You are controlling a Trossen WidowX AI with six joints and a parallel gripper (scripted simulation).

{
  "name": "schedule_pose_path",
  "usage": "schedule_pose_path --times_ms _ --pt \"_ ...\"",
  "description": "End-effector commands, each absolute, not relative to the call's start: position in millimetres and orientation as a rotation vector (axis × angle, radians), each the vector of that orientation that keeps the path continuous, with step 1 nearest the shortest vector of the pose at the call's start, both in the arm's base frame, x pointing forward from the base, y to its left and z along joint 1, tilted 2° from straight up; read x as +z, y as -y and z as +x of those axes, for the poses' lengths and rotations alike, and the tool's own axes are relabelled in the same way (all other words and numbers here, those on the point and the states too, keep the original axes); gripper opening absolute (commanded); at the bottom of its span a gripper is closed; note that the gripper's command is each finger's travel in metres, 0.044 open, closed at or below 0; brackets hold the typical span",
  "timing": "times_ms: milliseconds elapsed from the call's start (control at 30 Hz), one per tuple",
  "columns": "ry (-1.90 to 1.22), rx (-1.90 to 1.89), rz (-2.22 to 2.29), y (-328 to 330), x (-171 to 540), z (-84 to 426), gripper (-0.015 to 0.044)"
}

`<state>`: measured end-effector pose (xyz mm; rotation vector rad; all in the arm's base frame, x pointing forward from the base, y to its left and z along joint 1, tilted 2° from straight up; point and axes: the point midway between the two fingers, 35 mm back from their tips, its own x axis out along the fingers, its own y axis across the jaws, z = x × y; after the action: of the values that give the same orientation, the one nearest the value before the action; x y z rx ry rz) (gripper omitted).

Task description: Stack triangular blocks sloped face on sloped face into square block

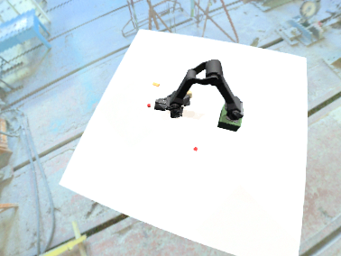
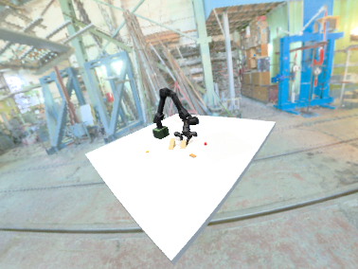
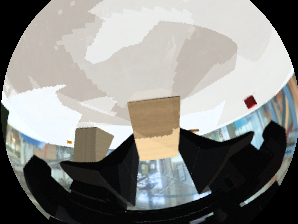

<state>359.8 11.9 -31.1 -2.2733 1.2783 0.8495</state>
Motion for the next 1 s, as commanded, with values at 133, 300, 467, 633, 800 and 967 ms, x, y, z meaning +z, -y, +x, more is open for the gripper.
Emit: schedule_pose_path --times_ms 133,300,467,633,800,967 --pt "-1.278 0.849 -2.273 -12.0 -31.0 359.8 0.0105" --pt "-1.278 0.849 -2.273 -12.2 -28.0 360.2 0.0" --pt "-1.278 0.849 -2.273 -13.5 -6.3 361.9 0.0" --pt "-1.278 0.849 -2.273 -14.3 17.8 361.8 0.0" --pt "-1.278 0.849 -2.273 -14.3 40.3 359.9 0.0" --pt "-1.278 0.849 -2.273 -13.7 62.9 356.2 0.0"
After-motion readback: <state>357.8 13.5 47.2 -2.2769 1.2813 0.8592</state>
